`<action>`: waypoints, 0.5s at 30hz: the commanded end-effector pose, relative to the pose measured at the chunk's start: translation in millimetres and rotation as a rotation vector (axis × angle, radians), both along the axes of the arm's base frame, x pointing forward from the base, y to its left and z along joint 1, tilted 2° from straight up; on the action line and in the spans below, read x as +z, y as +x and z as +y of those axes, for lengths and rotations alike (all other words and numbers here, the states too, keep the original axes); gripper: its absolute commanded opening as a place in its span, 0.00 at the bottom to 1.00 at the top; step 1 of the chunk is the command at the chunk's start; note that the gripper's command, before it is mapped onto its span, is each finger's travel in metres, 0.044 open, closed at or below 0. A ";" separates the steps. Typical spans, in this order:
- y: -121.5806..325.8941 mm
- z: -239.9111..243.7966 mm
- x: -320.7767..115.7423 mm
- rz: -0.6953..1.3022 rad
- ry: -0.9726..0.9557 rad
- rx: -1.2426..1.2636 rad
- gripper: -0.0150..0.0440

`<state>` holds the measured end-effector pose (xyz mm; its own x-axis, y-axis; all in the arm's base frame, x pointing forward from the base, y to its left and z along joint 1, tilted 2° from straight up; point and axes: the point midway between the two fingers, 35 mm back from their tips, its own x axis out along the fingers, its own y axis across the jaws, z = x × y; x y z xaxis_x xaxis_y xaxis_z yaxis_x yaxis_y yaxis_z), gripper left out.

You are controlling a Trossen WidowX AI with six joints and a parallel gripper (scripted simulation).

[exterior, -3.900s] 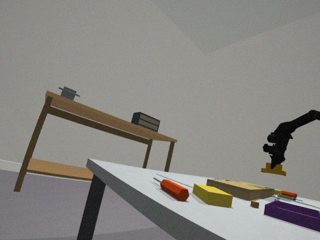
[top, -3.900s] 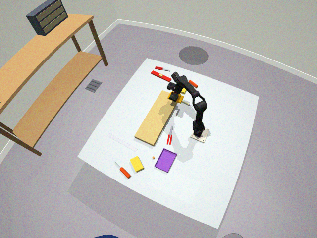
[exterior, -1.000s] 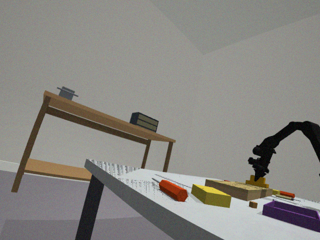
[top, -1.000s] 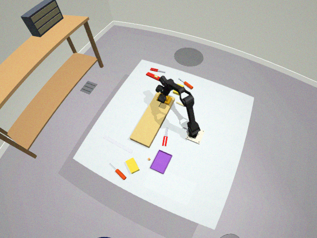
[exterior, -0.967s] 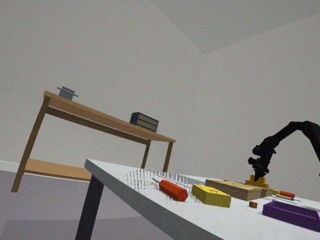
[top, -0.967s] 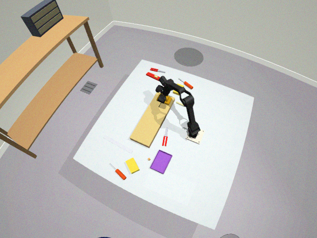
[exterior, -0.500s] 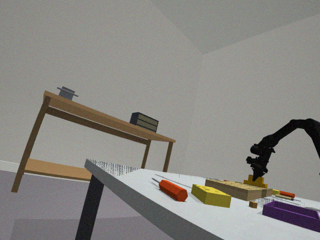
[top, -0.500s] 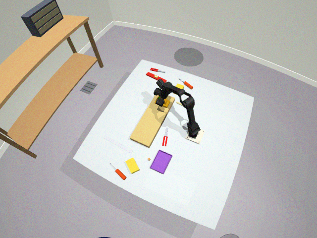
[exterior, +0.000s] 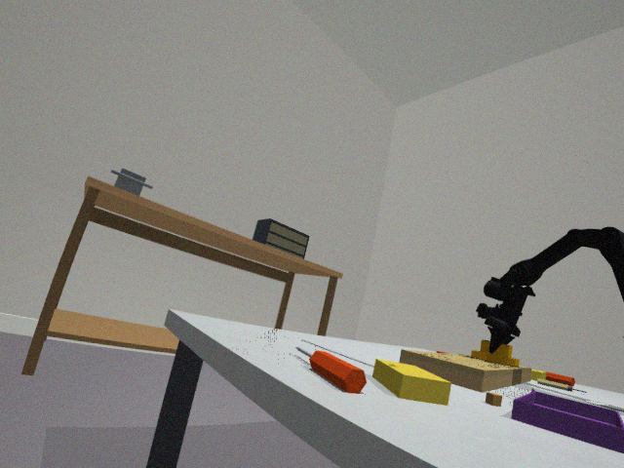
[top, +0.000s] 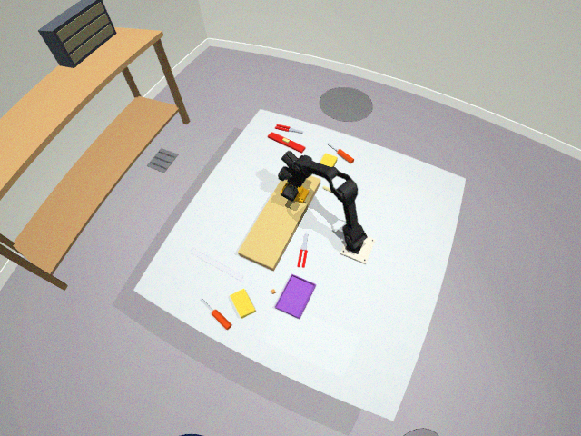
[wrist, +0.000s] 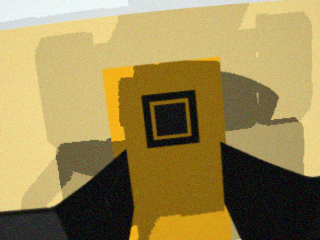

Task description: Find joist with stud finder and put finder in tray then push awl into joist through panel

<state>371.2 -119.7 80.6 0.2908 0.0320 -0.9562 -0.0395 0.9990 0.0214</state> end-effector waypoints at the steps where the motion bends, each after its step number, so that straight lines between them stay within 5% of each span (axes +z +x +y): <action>1: -0.4 9.6 -0.4 0.001 0.004 -0.001 0.25; 15: -1.7 43.1 0.4 0.001 0.007 -0.001 0.25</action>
